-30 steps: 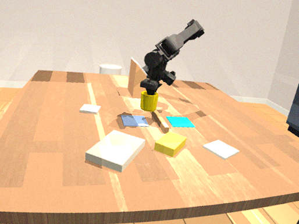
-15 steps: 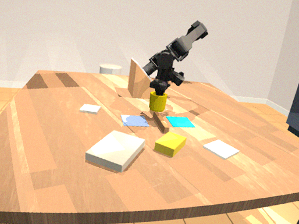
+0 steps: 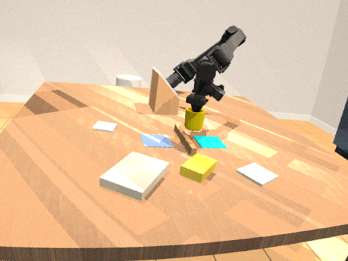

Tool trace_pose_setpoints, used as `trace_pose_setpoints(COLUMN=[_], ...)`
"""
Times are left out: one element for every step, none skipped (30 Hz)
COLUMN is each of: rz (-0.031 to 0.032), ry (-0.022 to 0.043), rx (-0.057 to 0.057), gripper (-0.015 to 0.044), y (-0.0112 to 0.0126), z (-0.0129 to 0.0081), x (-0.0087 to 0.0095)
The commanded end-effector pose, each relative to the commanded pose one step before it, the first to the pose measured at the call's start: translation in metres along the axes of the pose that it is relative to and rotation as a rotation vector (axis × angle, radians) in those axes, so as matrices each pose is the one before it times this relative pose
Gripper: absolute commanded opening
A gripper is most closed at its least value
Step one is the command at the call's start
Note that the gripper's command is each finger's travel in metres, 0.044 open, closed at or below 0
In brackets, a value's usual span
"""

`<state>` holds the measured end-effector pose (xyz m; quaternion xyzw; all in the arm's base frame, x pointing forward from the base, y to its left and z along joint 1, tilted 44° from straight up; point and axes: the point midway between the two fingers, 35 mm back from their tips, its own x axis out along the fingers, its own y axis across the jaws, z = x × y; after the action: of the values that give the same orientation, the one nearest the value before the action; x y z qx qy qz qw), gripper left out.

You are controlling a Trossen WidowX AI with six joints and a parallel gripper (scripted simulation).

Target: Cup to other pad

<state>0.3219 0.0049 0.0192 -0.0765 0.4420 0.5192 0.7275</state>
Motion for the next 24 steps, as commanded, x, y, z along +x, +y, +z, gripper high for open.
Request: trace_pose_setpoints(rz=[0.00117,0.00008,0.00008,0.00007,0.00007,0.00007,0.00007,0.00007,0.00007,0.00007,0.00007,0.00007,0.00008,0.00008,0.00008,0.00008,0.00008,0.00008,0.00010,0.00012,0.00015,0.00013,0.00009,0.00003], ry=[-0.00531,-0.00011,-0.00011,-0.00011,-0.00011,-0.00011,-0.00011,-0.00011,-0.00011,-0.00011,-0.00011,-0.00011,-0.00013,-0.00013,-0.00014,-0.00014,-0.00013,-0.00013,-0.00016,-0.00020,-0.00023,-0.00020,-0.00013,-0.00005], rx=[0.0012,0.0000,0.0000,0.0000,0.0000,0.0000,0.0000,0.0000,0.0000,0.0000,0.0000,0.0000,0.0000,0.0000,0.0000,0.0000,0.0000,0.0000,0.0000,0.0000,0.0000,0.0000,0.0000,0.0000], gripper=[0.0000,0.0000,0.0000,0.0000,0.0000,0.0000,0.0000,0.0000,0.0000,0.0000,0.0000,0.0000,0.0000,0.0000,0.0000,0.0000,0.0000,0.0000,0.0000,0.0000,0.0000,0.0000,0.0000,0.0000], y=[0.00773,0.00146,0.00147,0.00147,0.00148,0.00148,0.00149,0.00150,0.00150,0.00150,0.00151,0.00150,0.00173,0.00177,0.00176,0.00174,0.00172,0.00166,0.00167,0.00170,0.00172,0.00136,0.00084,0.00028], z=[0.01187,0.00251,0.00250,0.00249,0.00248,0.00247,0.00247,0.00246,0.00245,0.00244,0.00243,0.00242,0.00277,0.00280,0.00275,0.00271,0.00269,0.00259,0.00255,0.00255,0.00251,0.00195,0.00119,0.00040], x=[-0.00106,-0.00005,-0.00005,-0.00005,-0.00005,-0.00006,-0.00006,-0.00006,-0.00007,-0.00007,-0.00008,-0.00008,-0.00010,-0.00012,-0.00013,-0.00014,-0.00016,-0.00018,-0.00017,-0.00018,-0.00018,-0.00014,-0.00008,-0.00003])
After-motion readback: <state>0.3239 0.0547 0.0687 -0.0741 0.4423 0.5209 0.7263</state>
